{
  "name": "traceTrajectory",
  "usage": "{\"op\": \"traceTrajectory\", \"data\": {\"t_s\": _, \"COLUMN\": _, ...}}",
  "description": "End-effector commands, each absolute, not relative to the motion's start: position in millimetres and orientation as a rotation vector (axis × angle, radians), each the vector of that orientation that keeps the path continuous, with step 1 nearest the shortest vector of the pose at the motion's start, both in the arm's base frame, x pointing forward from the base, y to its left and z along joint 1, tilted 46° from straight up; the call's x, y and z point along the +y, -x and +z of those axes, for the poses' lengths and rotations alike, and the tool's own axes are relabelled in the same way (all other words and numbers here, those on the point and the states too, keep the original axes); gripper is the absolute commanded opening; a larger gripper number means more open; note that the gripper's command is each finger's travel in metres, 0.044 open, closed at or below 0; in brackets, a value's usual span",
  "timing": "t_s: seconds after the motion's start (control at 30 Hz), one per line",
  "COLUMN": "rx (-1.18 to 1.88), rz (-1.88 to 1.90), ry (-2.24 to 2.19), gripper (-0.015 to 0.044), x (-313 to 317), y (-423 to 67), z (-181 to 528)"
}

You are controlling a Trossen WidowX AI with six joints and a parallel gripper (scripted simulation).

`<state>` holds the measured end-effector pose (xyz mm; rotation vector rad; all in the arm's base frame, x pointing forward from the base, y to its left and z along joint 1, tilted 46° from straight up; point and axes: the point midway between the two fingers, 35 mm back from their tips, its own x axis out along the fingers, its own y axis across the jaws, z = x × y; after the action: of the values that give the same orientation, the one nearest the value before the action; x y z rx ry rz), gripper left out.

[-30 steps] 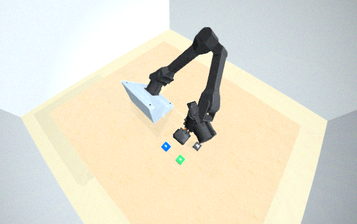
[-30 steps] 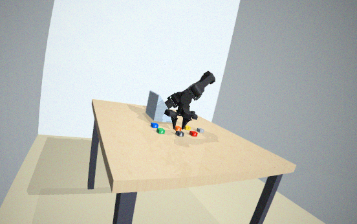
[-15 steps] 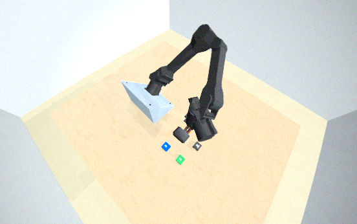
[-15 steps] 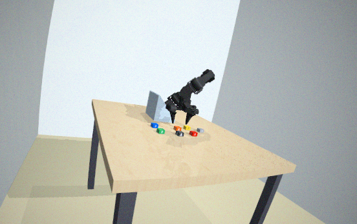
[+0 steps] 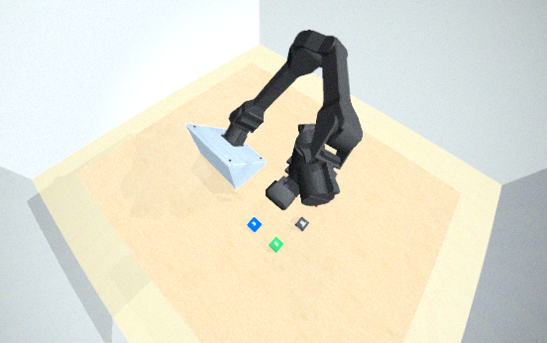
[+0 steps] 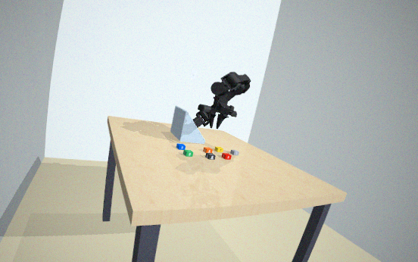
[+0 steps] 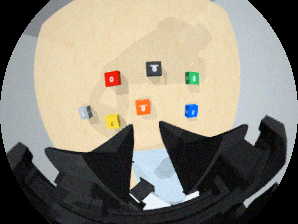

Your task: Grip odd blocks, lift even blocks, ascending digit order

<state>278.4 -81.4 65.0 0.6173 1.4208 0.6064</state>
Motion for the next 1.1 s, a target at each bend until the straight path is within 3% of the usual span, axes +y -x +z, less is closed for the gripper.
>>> {"op": "traceTrajectory", "data": {"t_s": 0.0, "rx": 1.423, "rz": 0.611, "ry": -0.608, "gripper": 0.012, "x": -83.8, "y": -277.8, "z": 67.4}}
{"op": "traceTrajectory", "data": {"t_s": 0.6, "rx": 1.426, "rz": 0.613, "ry": -0.613, "gripper": 0.012, "x": -26.8, "y": -233.3, "z": 120.9}}
{"op": "traceTrajectory", "data": {"t_s": 0.93, "rx": 1.423, "rz": 0.616, "ry": -0.614, "gripper": 0.0383, "x": 31.2, "y": -237.4, "z": 64.8}}
{"op": "traceTrajectory", "data": {"t_s": 1.07, "rx": 1.423, "rz": 0.615, "ry": -0.614, "gripper": 0.04, "x": 31.9, "y": -237.5, "z": 64.1}}
